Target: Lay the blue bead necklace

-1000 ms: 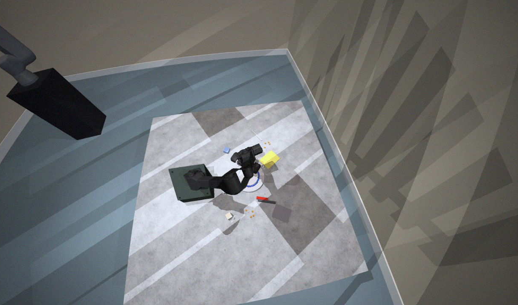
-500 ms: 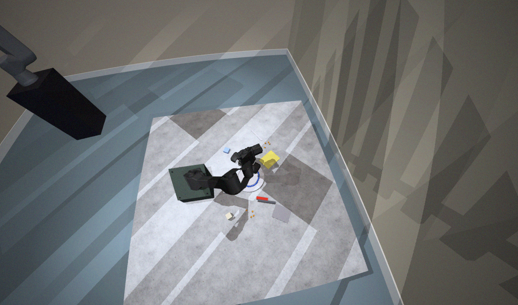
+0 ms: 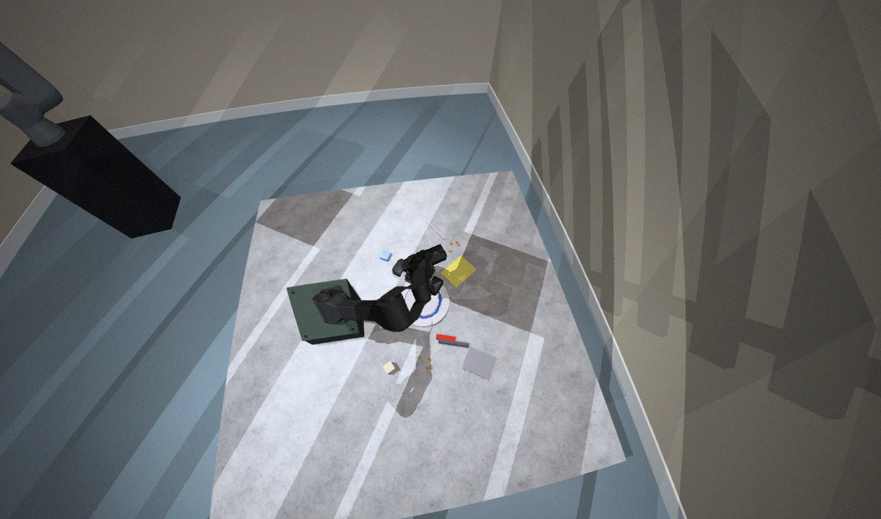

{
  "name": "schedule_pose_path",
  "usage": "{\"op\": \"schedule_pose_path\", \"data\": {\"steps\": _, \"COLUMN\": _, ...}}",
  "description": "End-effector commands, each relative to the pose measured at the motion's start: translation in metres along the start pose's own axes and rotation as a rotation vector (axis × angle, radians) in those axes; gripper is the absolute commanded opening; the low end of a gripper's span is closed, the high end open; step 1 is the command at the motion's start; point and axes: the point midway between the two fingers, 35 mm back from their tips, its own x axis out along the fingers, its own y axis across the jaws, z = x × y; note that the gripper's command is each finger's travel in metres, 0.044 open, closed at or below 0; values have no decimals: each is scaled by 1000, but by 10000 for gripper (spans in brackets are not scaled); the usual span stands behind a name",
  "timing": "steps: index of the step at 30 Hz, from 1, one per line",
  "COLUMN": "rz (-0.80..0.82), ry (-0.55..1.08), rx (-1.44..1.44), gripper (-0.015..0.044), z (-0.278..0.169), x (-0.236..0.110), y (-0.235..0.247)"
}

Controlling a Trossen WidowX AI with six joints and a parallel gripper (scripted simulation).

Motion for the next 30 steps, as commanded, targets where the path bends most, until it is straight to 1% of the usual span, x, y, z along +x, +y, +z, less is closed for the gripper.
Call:
{"op": "schedule_pose_path", "data": {"steps": 1, "rz": -6, "ry": 3, "rx": 2, "gripper": 0, "z": 0, "x": 0, "y": -1}}
{"op": "schedule_pose_path", "data": {"steps": 6, "rz": -8, "ry": 9, "rx": -6, "gripper": 0, "z": -1, "x": -8, "y": 0}}
{"op": "schedule_pose_path", "data": {"steps": 12, "rz": -8, "ry": 9, "rx": -6, "gripper": 0, "z": -1, "x": -8, "y": 1}}
{"op": "schedule_pose_path", "data": {"steps": 23, "rz": -8, "ry": 9, "rx": -6, "gripper": 0, "z": 0, "x": 2, "y": 2}}
{"op": "schedule_pose_path", "data": {"steps": 30, "rz": -7, "ry": 2, "rx": 2, "gripper": 184, "z": 1, "x": -1, "y": 0}}
